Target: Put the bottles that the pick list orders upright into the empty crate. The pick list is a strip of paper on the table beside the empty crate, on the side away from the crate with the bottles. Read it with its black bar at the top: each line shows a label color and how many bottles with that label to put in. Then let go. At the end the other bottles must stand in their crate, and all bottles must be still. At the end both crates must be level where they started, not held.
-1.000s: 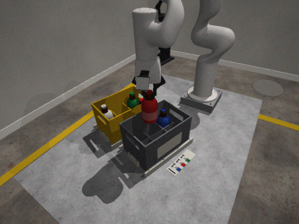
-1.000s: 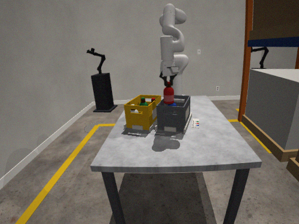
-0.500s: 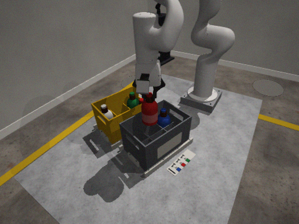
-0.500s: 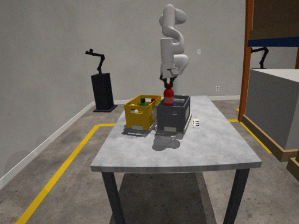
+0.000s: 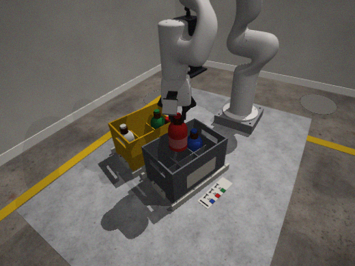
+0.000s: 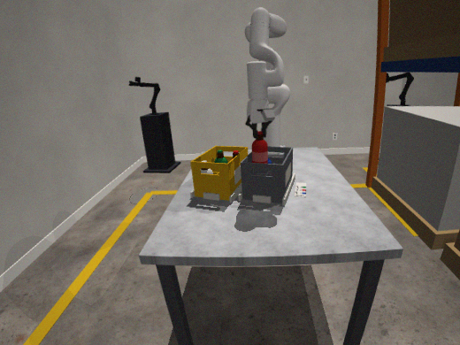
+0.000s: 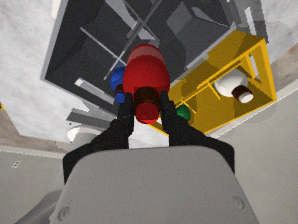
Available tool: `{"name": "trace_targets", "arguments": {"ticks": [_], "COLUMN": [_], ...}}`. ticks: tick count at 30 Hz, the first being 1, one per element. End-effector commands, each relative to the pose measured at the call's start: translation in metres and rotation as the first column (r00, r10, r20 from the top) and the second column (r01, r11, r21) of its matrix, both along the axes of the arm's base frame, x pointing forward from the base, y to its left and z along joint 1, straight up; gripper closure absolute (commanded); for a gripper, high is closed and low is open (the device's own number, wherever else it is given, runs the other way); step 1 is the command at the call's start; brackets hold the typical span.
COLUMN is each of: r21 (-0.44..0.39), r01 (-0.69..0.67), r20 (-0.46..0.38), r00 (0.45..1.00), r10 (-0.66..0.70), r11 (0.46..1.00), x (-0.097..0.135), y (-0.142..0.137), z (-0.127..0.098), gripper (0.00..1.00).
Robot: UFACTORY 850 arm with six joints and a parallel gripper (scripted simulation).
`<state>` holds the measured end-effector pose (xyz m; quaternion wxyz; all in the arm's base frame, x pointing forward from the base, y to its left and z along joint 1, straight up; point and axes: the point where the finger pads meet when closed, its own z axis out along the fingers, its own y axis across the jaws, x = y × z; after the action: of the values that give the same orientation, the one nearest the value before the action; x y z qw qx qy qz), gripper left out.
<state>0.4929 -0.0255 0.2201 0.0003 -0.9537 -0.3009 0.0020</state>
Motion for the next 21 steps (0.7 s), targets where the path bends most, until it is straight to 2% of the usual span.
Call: {"name": "trace_targets", "arguments": {"ticks": [1, 21], "r21": [0.0, 0.0], "r01": [0.0, 0.0], "r20": [0.002, 0.002], "r00": [1.0, 1.0], "r10": [0.0, 0.0], "r11": [1.0, 1.0], "x": [0.001, 0.001], "y": [0.0, 0.0], "z": [-0.003, -0.02], "gripper": [1.0, 1.0]}}
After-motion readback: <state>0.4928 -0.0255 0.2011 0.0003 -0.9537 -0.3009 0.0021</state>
